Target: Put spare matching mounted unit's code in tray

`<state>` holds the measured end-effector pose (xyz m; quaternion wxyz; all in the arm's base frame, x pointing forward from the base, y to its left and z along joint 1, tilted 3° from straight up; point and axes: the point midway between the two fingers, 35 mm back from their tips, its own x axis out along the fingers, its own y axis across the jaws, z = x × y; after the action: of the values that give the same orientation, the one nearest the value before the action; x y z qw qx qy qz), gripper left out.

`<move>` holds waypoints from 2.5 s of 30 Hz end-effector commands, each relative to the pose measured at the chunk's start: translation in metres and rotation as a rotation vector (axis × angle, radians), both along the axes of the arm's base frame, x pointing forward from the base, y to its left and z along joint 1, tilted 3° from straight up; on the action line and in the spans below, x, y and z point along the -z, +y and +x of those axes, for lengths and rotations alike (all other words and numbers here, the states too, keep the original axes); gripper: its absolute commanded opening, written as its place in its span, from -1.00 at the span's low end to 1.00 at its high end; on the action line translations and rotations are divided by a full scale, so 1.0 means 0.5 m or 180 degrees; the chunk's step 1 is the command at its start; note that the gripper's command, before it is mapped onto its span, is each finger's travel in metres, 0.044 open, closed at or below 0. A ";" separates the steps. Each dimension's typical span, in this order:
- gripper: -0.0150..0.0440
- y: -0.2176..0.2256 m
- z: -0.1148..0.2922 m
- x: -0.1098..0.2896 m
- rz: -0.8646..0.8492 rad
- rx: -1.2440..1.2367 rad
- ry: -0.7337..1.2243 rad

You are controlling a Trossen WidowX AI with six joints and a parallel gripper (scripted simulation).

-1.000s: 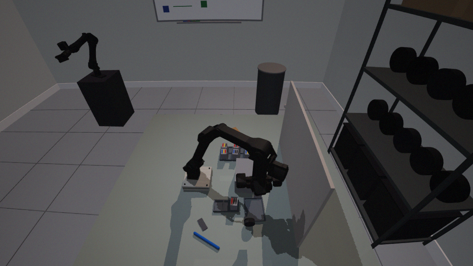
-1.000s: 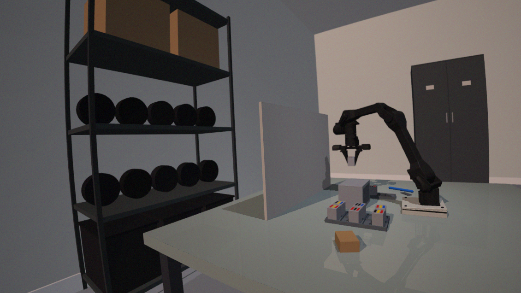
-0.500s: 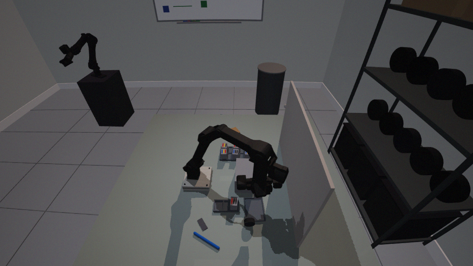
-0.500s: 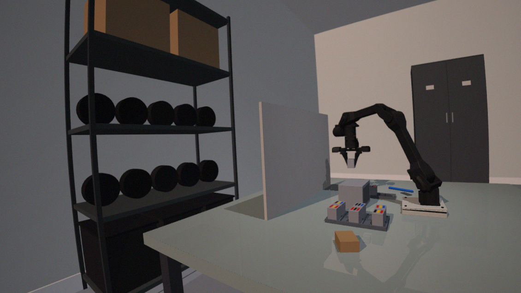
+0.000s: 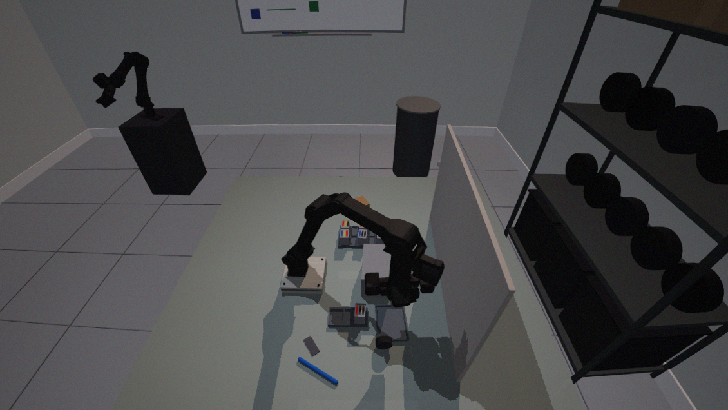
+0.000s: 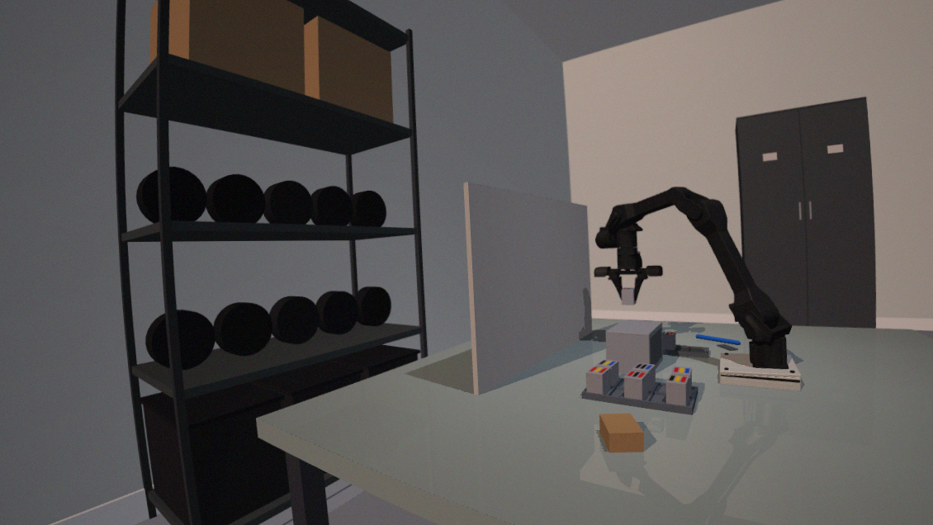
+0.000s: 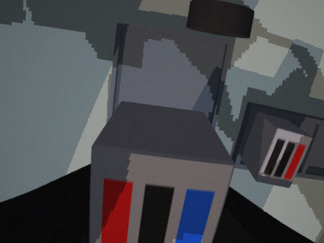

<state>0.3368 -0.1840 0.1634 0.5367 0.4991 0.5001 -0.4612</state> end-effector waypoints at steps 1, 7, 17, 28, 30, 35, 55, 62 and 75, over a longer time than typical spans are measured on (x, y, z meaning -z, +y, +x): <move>-0.49 0.000 0.001 0.008 0.0001 0.0008 0.0009; -0.49 0.000 0.003 0.017 0.0001 0.0008 0.0009; -0.49 -0.001 0.005 0.032 0.0001 0.0008 0.0008; -0.49 -0.002 0.008 0.048 0.0001 0.0008 0.0008; -0.49 -0.002 0.008 0.050 0.0001 0.0008 0.0008; -0.49 -0.002 0.009 0.058 0.0001 0.0008 0.0008; -0.49 -0.002 0.012 0.087 0.0001 0.0008 0.0008; -0.49 -0.002 0.013 0.097 0.0001 0.0008 0.0008; -0.49 -0.001 0.013 0.116 0.0001 0.0008 0.0008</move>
<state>0.3437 -0.1851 0.1088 0.5368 0.4992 0.5001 -0.4610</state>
